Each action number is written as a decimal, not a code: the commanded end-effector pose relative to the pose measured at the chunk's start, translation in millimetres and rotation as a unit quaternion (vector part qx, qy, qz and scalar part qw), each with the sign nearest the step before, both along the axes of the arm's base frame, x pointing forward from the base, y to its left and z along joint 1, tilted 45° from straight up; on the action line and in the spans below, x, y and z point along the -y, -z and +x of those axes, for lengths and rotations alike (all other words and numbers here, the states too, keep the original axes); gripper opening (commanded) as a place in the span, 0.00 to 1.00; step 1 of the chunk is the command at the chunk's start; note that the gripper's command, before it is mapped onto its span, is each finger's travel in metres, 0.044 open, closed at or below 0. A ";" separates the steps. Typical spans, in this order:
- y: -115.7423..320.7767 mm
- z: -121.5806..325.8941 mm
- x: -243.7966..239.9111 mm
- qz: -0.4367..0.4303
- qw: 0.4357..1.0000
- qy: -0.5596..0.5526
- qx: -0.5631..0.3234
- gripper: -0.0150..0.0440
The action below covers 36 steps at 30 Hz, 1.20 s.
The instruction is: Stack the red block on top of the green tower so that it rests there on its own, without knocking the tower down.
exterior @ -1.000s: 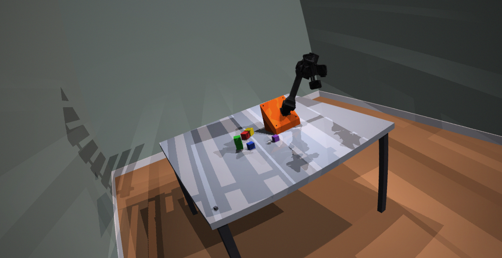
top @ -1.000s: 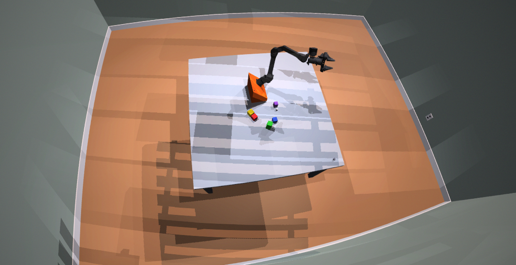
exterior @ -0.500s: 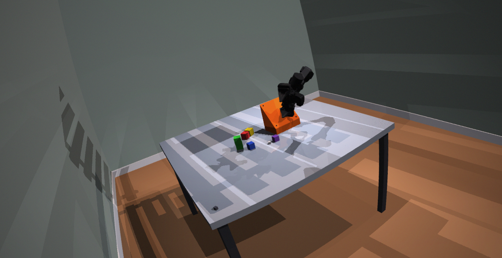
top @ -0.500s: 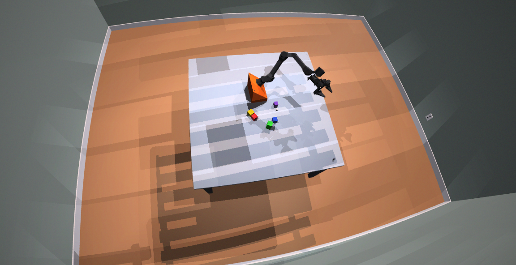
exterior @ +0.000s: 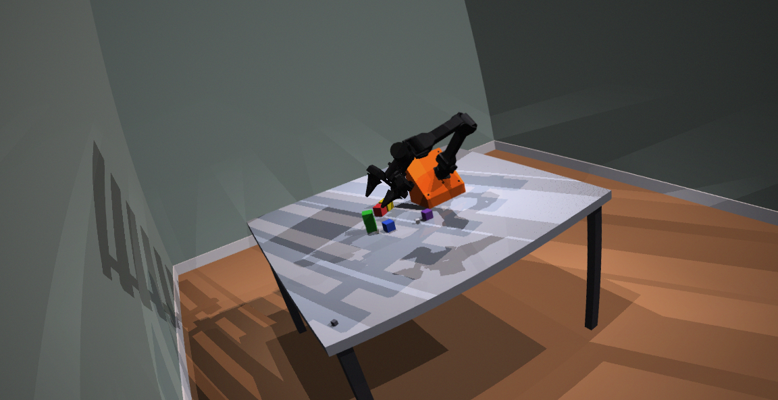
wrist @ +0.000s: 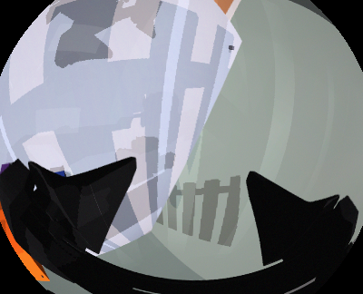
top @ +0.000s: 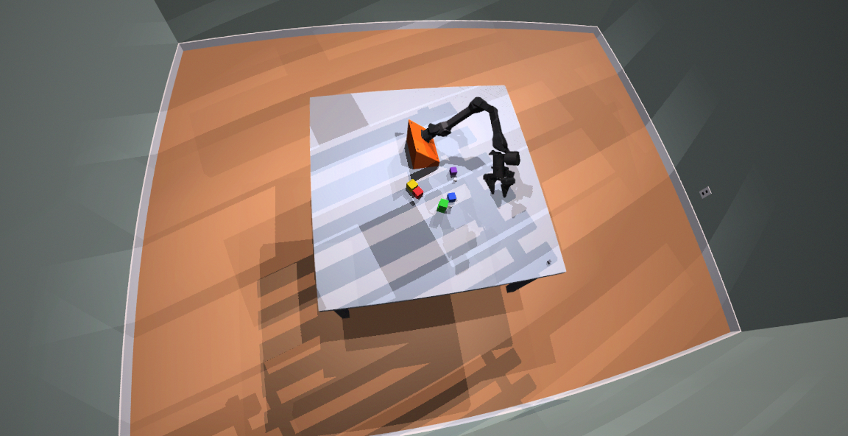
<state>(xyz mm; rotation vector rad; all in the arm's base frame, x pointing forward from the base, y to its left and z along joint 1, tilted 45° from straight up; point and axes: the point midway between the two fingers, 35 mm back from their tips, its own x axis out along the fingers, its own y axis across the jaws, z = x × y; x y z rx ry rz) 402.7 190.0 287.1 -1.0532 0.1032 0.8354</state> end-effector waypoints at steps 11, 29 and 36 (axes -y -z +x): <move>173.4 14.0 104.7 -0.029 0.949 0.070 -0.306 1.00; 312.9 -81.7 213.7 0.126 0.738 0.141 -0.648 1.00; 319.8 -91.3 218.6 0.147 0.714 0.144 -0.669 1.00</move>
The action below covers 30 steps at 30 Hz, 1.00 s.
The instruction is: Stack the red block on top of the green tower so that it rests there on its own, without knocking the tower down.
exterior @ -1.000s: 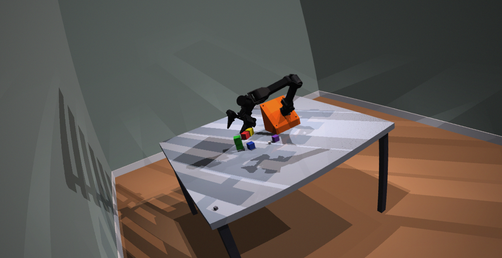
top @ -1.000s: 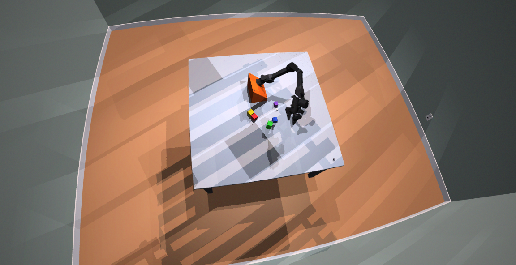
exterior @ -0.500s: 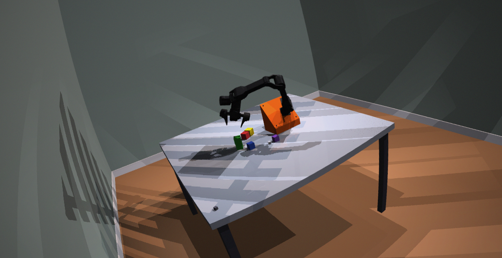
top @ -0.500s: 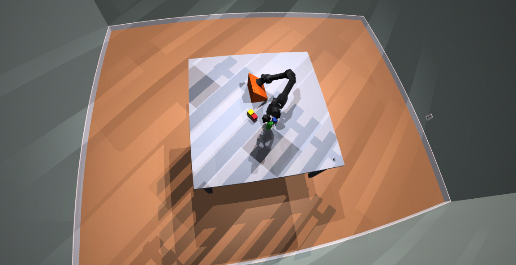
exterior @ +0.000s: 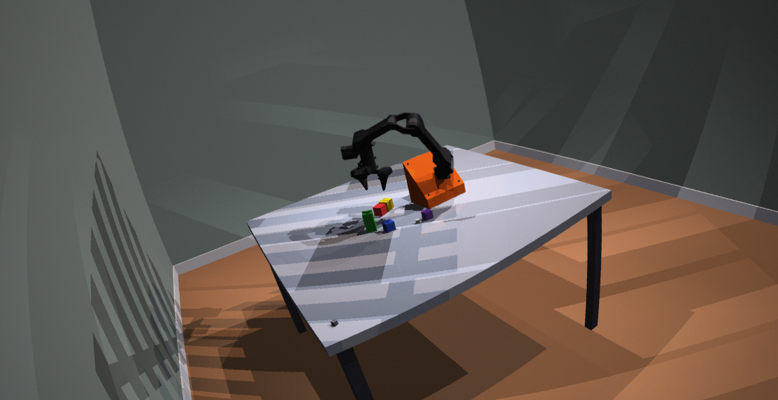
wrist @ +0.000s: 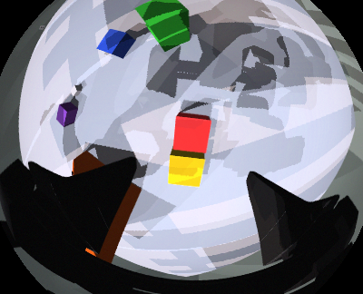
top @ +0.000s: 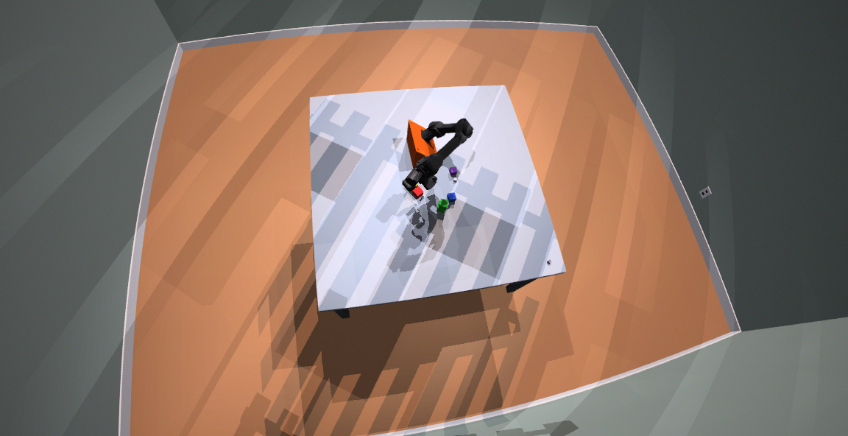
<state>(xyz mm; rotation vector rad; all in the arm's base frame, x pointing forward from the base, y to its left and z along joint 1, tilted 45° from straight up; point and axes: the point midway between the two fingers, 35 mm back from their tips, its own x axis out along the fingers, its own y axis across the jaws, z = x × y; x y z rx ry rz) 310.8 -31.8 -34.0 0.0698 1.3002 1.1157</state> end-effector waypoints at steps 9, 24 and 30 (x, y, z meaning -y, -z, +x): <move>37.0 -4.9 -42.2 0.006 1.000 -0.003 0.001 1.00; 49.3 -7.2 -53.8 0.006 1.000 -0.003 0.001 1.00; 56.3 -8.5 -60.6 0.006 1.000 -0.003 0.001 1.00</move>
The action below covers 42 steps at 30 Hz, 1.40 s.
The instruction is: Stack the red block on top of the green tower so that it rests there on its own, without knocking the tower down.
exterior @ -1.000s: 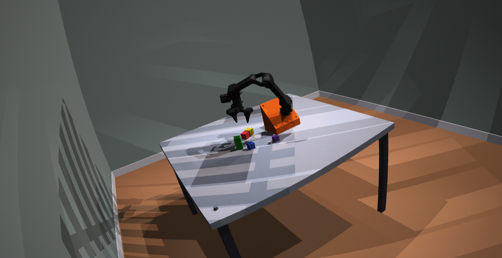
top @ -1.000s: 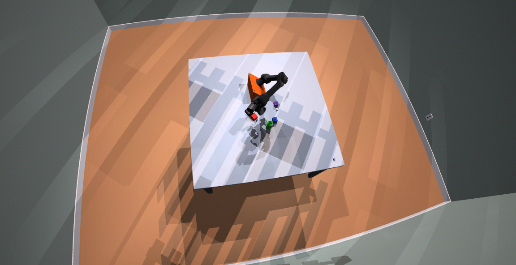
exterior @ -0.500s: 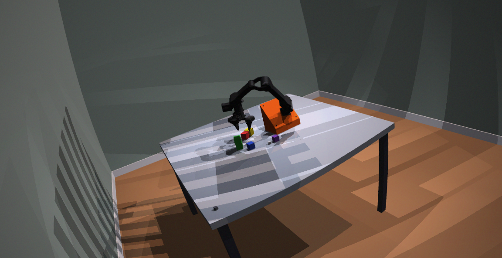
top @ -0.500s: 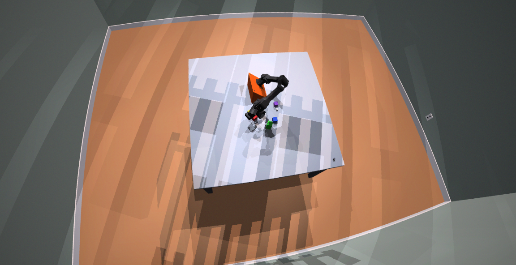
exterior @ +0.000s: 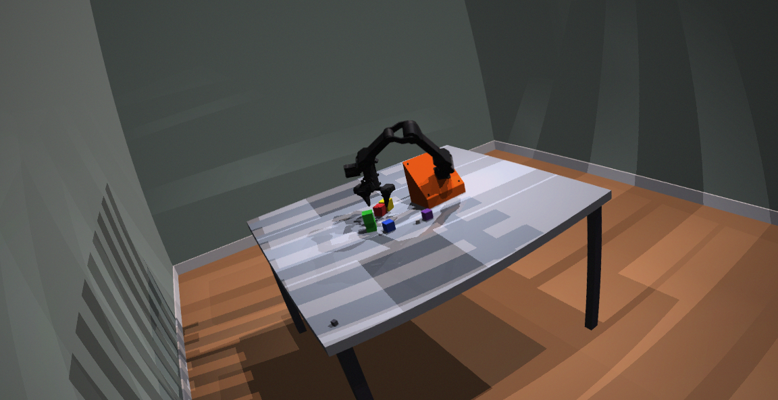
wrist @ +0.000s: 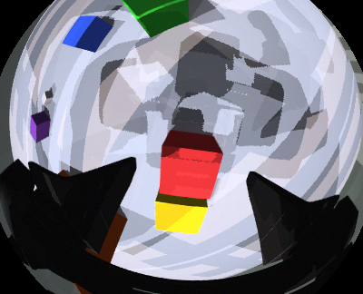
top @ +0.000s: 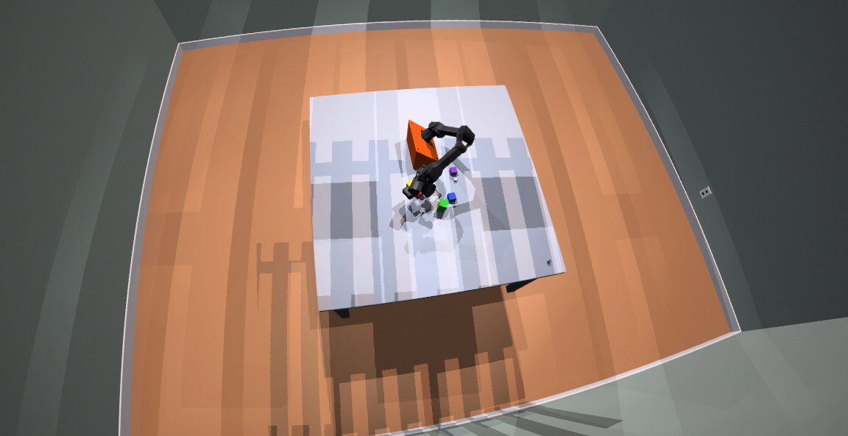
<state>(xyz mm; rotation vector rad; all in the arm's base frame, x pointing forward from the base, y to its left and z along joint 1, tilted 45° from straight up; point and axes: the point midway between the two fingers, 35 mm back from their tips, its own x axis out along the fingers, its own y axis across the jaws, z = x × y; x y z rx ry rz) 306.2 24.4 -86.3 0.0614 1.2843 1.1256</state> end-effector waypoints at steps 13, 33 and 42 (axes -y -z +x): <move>18.5 -7.9 -19.0 0.004 1.000 0.001 -0.006 1.00; 21.5 -9.1 -22.3 0.004 1.000 0.001 -0.007 0.91; 21.5 -9.1 -22.3 0.004 1.000 0.001 -0.007 0.58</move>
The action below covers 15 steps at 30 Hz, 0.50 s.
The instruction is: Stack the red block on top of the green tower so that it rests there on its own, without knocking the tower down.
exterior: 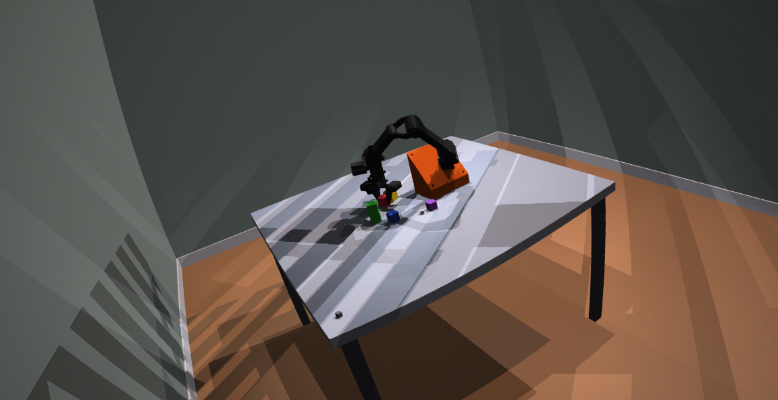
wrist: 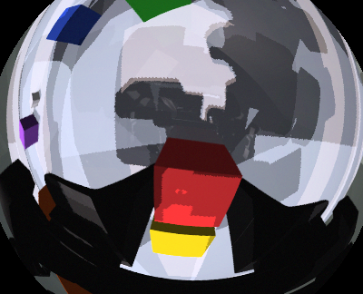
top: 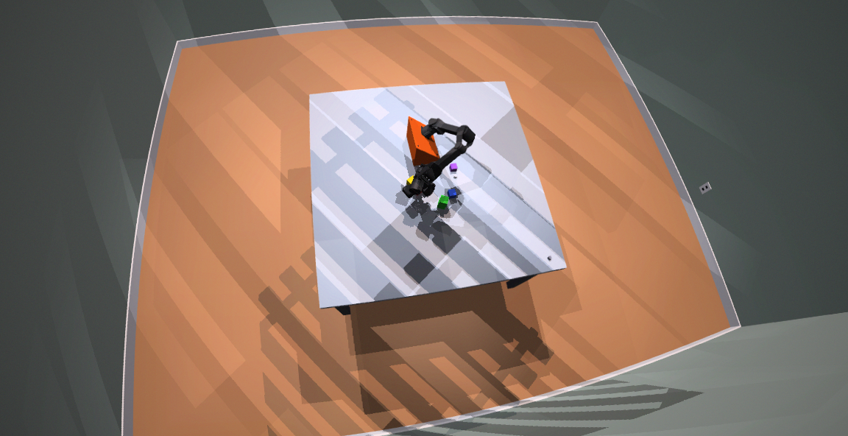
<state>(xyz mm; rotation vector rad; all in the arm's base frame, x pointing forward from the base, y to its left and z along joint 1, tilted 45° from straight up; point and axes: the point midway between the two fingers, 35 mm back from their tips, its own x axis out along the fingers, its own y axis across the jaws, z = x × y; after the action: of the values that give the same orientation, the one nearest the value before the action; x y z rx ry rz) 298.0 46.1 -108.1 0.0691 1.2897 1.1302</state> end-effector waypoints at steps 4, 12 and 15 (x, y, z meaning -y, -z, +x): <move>-0.3 -0.9 -0.6 0.002 1.000 0.001 -0.002 0.53; -18.2 4.1 18.0 0.001 1.000 0.001 -0.002 0.25; -31.4 6.9 31.2 0.000 1.000 0.001 -0.002 0.25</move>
<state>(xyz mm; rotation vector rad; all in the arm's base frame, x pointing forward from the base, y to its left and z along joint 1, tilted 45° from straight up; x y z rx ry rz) 299.3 24.9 -86.7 0.0883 1.3022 1.1315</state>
